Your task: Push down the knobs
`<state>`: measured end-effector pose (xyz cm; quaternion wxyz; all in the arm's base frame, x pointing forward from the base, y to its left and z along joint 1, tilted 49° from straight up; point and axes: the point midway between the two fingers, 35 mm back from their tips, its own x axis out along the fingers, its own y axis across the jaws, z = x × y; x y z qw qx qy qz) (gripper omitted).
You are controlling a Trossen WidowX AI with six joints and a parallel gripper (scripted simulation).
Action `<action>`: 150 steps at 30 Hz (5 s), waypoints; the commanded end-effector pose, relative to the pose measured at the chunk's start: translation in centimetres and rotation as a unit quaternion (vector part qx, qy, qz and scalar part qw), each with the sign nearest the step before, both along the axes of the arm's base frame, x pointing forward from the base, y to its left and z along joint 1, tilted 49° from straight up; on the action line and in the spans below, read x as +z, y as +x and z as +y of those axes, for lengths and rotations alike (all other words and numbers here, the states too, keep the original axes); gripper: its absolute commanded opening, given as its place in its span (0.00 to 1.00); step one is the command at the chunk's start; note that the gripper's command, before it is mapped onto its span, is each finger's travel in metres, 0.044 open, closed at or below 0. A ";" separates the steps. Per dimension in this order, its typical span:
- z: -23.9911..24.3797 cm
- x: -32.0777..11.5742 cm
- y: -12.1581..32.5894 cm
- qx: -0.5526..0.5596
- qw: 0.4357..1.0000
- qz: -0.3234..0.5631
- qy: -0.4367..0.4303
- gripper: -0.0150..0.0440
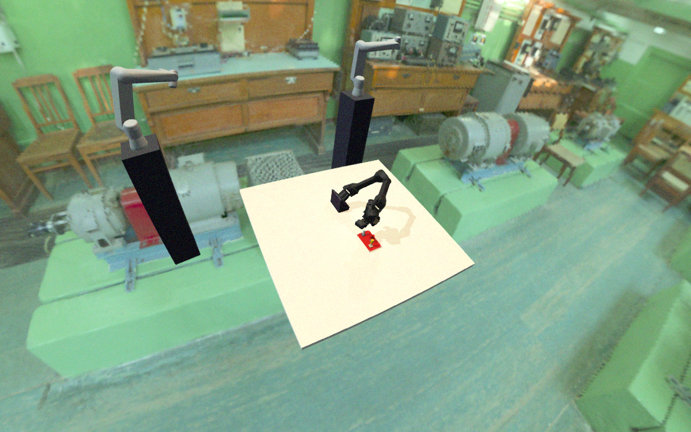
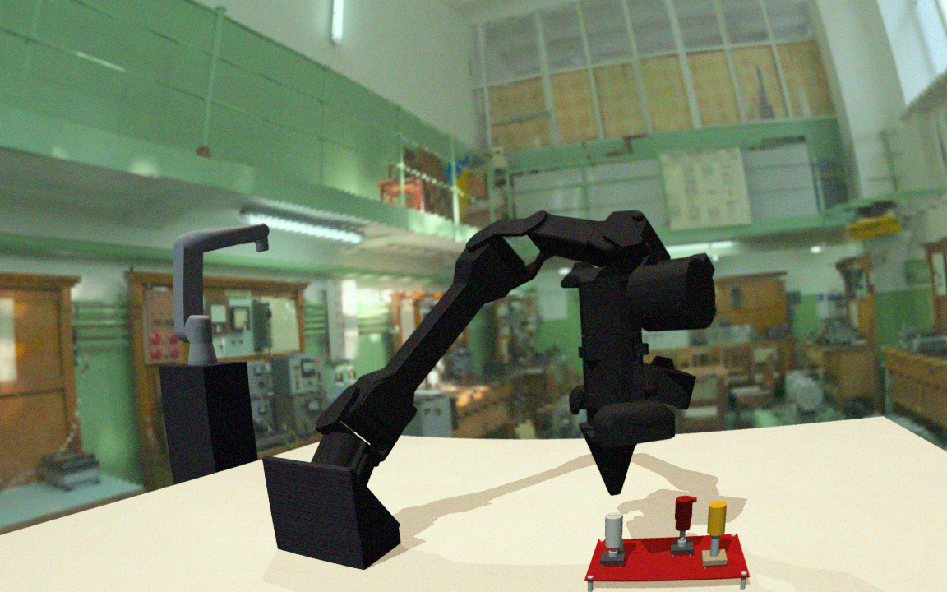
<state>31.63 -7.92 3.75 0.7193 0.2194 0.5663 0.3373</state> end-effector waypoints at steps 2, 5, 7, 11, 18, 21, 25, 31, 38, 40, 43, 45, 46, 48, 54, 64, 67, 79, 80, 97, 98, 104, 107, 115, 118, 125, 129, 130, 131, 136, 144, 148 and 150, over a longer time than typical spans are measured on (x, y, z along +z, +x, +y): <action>0.6 -0.4 0.1 -0.002 1.000 0.000 0.003 0.25; 1.0 -0.8 0.2 -0.002 1.000 0.000 0.003 0.25; 1.2 -1.0 0.2 -0.002 1.000 0.000 0.003 0.25; 1.5 -1.2 0.2 -0.002 1.000 0.000 0.003 0.25; 1.5 -1.2 0.2 -0.001 1.000 0.000 0.003 0.25; 1.5 -1.3 0.2 -0.001 1.000 0.000 0.003 0.25; 1.6 -1.3 0.3 -0.001 1.000 0.000 0.003 0.25; 1.7 -1.4 0.3 -0.001 1.000 0.000 0.003 0.25; 1.9 -1.5 0.3 -0.001 1.000 0.000 0.003 0.25; 1.9 -1.6 0.3 -0.001 1.000 0.000 0.003 0.25; 1.9 -1.5 0.3 -0.001 1.000 0.000 0.003 0.25; 1.9 -1.5 0.3 -0.001 1.000 0.000 0.003 0.25; 1.9 -1.5 0.3 -0.001 1.000 0.000 0.003 0.25; 1.9 -1.5 0.3 -0.001 1.000 0.000 0.003 0.25; 1.9 -1.5 0.3 -0.001 1.000 0.000 0.003 0.25; 2.0 -1.7 0.3 -0.001 1.000 0.000 0.003 0.25; 2.0 -1.7 0.3 -0.001 1.000 0.000 0.003 0.25; 2.2 -1.8 0.4 -0.001 1.000 0.000 0.003 0.25; 2.2 -1.8 0.4 -0.001 1.000 0.000 0.003 0.25; 2.4 -2.0 0.4 -0.001 1.000 0.000 0.003 0.25; 2.4 -2.0 0.4 -0.001 1.000 0.000 0.003 0.25; 2.5 -2.1 0.4 -0.001 1.000 0.000 0.003 0.25; 2.6 -2.2 0.4 -0.001 1.000 0.000 0.003 0.25; 2.6 -2.2 0.4 -0.001 1.000 0.000 0.003 0.25; 2.7 -2.3 0.4 -0.001 1.000 0.000 0.003 0.25; 2.8 -2.3 0.5 -0.001 1.000 0.000 0.004 0.25; 2.8 -2.3 0.5 -0.001 1.000 0.000 0.004 0.25; 2.8 -2.3 0.5 -0.001 1.000 0.000 0.004 0.25; 2.8 -2.3 0.5 -0.001 1.000 0.000 0.004 0.25; 2.8 -2.4 0.5 -0.001 1.000 0.000 0.004 0.25; 2.8 -2.4 0.5 -0.001 1.000 0.000 0.004 0.25; 2.9 -2.4 0.5 -0.001 1.000 0.000 0.004 0.25; 2.9 -2.4 0.5 -0.001 1.000 0.000 0.004 0.25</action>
